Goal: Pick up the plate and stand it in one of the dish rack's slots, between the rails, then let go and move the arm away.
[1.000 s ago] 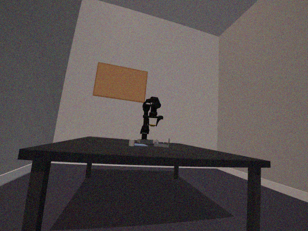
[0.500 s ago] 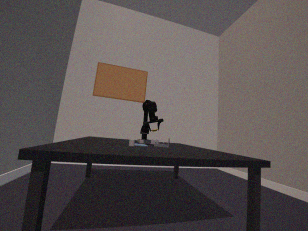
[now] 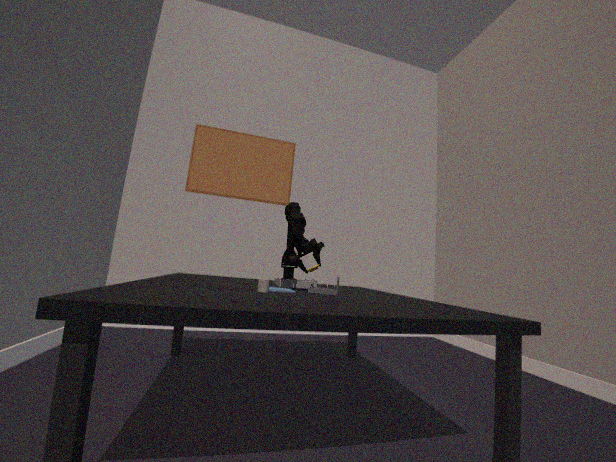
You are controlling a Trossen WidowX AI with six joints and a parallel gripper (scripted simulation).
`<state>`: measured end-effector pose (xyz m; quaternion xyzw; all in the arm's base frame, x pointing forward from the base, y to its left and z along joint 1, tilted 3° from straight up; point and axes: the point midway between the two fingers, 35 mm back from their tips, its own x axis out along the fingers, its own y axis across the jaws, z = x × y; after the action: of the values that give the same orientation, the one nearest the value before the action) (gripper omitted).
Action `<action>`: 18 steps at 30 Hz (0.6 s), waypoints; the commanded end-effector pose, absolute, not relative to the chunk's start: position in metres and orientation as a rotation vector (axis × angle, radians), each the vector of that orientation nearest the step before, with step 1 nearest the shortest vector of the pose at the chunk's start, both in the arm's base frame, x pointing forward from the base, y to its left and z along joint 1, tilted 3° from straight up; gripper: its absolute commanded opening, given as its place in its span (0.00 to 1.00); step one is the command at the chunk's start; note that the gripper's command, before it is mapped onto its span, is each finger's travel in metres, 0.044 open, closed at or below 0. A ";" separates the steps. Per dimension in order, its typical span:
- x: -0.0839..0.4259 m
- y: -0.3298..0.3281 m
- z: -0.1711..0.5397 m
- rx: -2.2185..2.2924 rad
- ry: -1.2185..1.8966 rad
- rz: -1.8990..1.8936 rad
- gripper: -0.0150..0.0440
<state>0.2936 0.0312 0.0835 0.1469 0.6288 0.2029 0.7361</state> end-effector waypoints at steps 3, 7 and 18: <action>0.296 0.034 0.071 0.305 1.269 0.598 0.25; 0.297 0.035 0.064 0.285 1.178 0.690 0.25; 0.293 0.038 0.052 0.206 0.886 0.904 0.25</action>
<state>0.2957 0.0367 0.0552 0.1045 0.4493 0.3965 0.7937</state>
